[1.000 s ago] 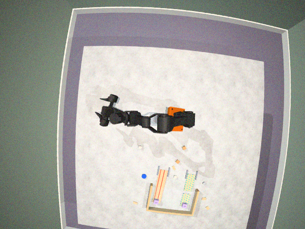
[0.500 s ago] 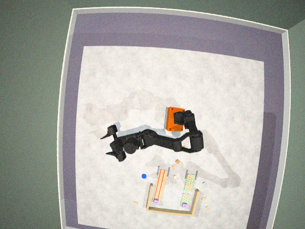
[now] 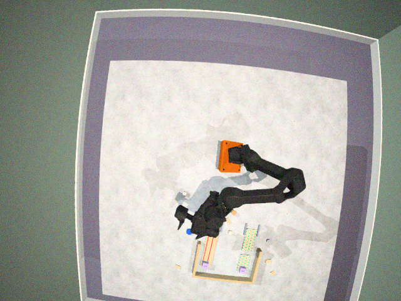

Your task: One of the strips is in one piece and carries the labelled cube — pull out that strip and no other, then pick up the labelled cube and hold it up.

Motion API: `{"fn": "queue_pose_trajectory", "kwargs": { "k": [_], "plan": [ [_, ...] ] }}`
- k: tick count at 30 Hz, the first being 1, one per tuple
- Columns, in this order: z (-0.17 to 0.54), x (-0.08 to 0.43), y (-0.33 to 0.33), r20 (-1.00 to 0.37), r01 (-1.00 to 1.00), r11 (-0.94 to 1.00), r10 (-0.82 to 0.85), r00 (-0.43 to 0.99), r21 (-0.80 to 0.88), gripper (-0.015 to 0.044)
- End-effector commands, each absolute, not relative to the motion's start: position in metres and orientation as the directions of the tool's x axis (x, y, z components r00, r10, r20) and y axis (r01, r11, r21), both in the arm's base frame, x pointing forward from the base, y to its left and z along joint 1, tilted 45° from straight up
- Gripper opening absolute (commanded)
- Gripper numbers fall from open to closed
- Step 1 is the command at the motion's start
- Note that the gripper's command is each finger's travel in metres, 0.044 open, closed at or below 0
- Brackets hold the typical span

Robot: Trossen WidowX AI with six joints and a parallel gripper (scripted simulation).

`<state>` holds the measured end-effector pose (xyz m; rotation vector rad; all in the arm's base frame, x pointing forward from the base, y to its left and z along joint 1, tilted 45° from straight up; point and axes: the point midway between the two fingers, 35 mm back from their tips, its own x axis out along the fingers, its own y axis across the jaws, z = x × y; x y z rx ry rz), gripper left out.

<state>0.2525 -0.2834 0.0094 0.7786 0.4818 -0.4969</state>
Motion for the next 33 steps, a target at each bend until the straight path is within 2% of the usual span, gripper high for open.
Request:
{"fn": "queue_pose_trajectory", "kwargs": {
  "k": [1, 9, 29, 33],
  "plan": [
    [0.051, 0.279, -0.223, -0.486, 0.384, 0.687, -0.052, 0.872, 0.616, 0.0400],
    [0.106, 0.291, -0.126, -0.336, 0.052, 0.719, 0.259, 0.905, 0.693, 0.0400],
    [0.107, 0.291, -0.124, -0.333, 0.045, 0.718, 0.265, 0.905, 0.694, 0.0400],
    [0.093, 0.306, -0.133, -0.409, 0.087, 0.711, 0.296, 0.863, 0.698, 0.0295]
  ]
}}
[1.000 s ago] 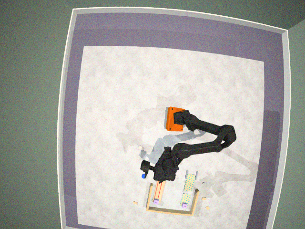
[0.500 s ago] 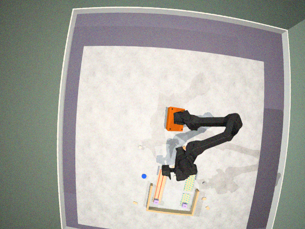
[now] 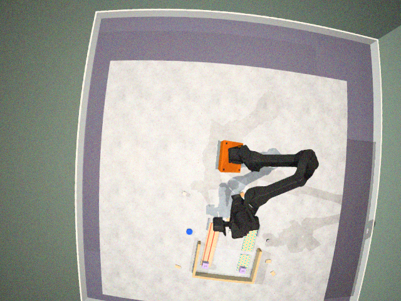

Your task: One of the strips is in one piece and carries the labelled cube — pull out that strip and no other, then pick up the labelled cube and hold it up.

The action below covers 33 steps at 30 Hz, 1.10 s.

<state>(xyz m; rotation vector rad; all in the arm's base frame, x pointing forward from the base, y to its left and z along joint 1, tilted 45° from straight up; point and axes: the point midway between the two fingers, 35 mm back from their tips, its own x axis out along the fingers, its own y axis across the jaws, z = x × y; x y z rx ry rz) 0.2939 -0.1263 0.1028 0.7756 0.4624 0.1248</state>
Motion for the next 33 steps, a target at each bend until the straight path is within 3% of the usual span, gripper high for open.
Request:
{"fn": "queue_pose_trajectory", "kwargs": {
  "k": [1, 11, 20, 33],
  "plan": [
    [0.088, 0.312, -0.135, -0.439, 0.103, 0.709, 0.310, 0.843, 0.698, 0.0269],
    [0.024, 0.351, -0.140, -0.673, 0.212, 0.694, 0.501, 0.545, 0.688, 0.0006],
    [-0.021, 0.358, -0.121, -0.715, 0.244, 0.673, 0.673, 0.190, 0.698, 0.0000],
    [-0.021, 0.359, -0.119, -0.714, 0.244, 0.672, 0.676, 0.182, 0.699, 0.0000]
  ]
}}
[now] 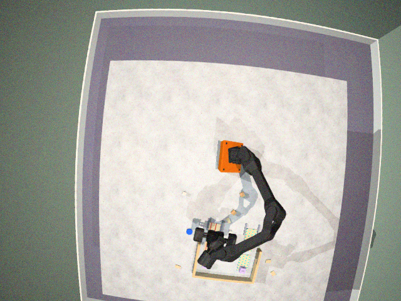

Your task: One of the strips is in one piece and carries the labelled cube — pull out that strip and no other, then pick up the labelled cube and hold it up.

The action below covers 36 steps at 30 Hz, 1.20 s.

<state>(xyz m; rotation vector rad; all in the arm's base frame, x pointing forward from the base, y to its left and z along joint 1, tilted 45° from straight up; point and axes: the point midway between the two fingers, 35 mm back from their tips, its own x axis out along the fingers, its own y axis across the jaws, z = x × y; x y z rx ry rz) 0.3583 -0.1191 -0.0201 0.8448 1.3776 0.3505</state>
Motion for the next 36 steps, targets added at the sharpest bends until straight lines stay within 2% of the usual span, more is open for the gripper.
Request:
{"fn": "queue_pose_trajectory", "kwargs": {
  "k": [1, 36],
  "plan": [
    [-0.021, 0.360, -0.118, -0.714, 0.244, 0.673, 0.676, 0.182, 0.699, 0.0000],
    [-0.060, 0.372, -0.078, -0.713, 0.244, 0.672, 0.677, 0.183, 0.699, 0.0000]
  ]
}}
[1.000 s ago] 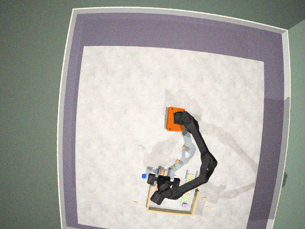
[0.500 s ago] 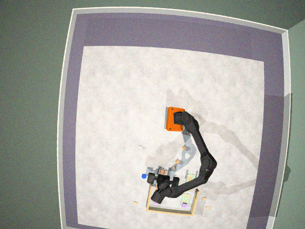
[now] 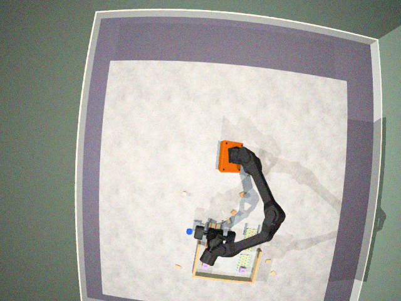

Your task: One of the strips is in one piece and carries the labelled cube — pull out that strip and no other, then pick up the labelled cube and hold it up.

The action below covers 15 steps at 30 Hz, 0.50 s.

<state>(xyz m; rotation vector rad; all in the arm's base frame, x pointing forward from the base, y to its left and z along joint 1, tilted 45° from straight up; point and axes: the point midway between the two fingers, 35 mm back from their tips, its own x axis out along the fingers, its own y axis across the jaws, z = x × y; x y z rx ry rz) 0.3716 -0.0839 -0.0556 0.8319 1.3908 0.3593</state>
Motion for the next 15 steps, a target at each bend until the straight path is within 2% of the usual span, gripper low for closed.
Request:
{"fn": "queue_pose_trajectory", "kwargs": {
  "k": [1, 15],
  "plan": [
    [-0.0611, 0.3723, -0.0764, -0.713, 0.244, 0.671, 0.677, 0.183, 0.700, 0.0000],
    [-0.0679, 0.3732, -0.0685, -0.712, 0.244, 0.671, 0.678, 0.183, 0.701, 0.0000]
  ]
}}
